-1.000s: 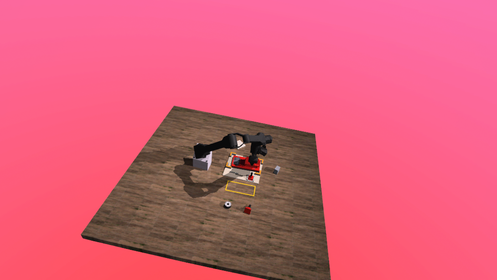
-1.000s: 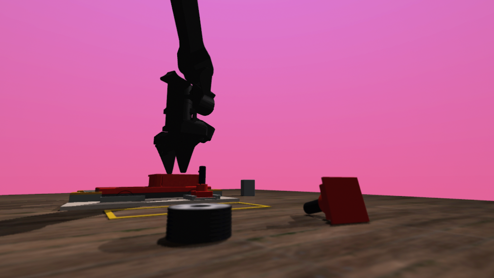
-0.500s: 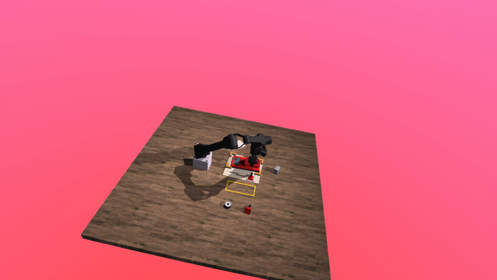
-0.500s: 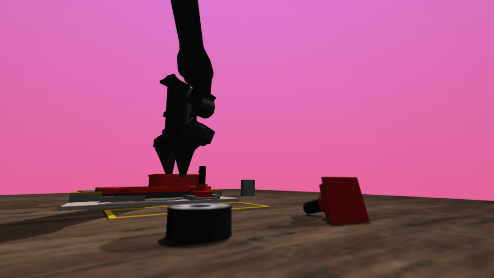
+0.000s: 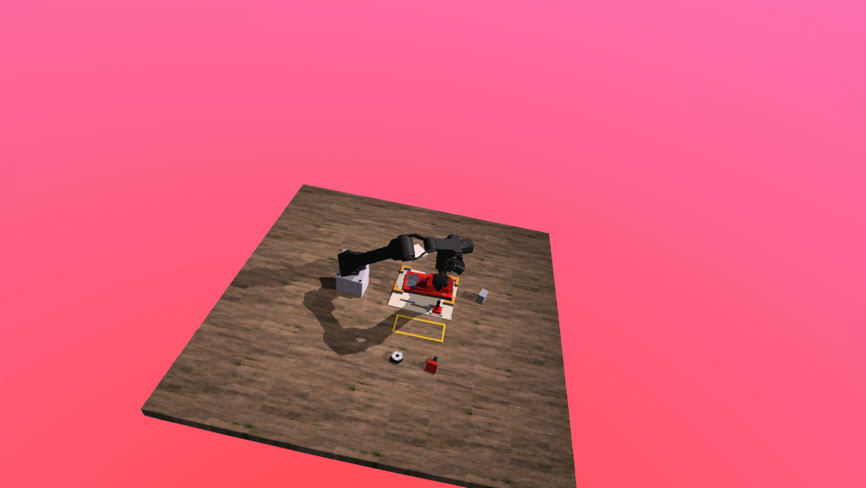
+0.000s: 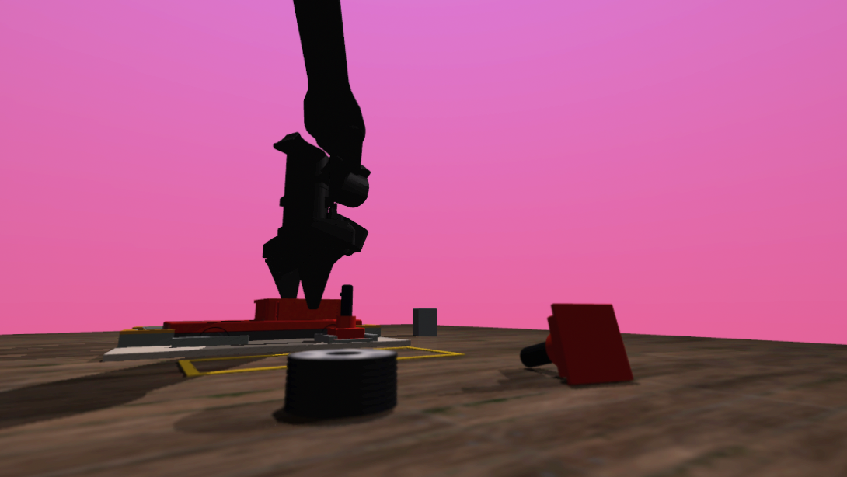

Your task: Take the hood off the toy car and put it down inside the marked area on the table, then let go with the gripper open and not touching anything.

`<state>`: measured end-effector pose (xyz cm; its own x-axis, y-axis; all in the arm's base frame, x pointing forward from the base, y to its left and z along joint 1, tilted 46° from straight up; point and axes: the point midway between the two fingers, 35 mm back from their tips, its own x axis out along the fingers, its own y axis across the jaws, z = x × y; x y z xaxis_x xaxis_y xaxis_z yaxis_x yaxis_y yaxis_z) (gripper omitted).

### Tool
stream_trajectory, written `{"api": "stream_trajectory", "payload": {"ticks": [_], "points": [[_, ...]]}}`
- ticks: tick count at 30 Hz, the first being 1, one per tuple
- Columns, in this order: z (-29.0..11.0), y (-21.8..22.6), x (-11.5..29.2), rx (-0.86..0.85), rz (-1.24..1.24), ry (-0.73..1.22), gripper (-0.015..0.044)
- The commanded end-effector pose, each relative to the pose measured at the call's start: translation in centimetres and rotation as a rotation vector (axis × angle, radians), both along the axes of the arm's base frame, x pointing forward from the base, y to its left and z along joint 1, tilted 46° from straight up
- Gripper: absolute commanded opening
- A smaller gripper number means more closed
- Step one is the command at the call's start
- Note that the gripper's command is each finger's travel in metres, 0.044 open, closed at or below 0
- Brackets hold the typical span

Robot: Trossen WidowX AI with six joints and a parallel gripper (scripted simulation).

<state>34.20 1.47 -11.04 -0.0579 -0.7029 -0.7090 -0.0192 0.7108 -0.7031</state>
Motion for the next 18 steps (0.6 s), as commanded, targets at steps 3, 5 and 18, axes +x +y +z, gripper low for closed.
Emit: {"api": "stream_trajectory", "payload": {"ticks": [3, 5, 18], "points": [[-0.20, -0.24, -0.08, -0.004, 0.006, 0.004, 0.0440], [-0.10, -0.11, -0.01, 0.000, 0.000, 0.000, 0.0387], [-0.08, -0.08, -0.01, 0.000, 0.000, 0.000, 0.0242]]}}
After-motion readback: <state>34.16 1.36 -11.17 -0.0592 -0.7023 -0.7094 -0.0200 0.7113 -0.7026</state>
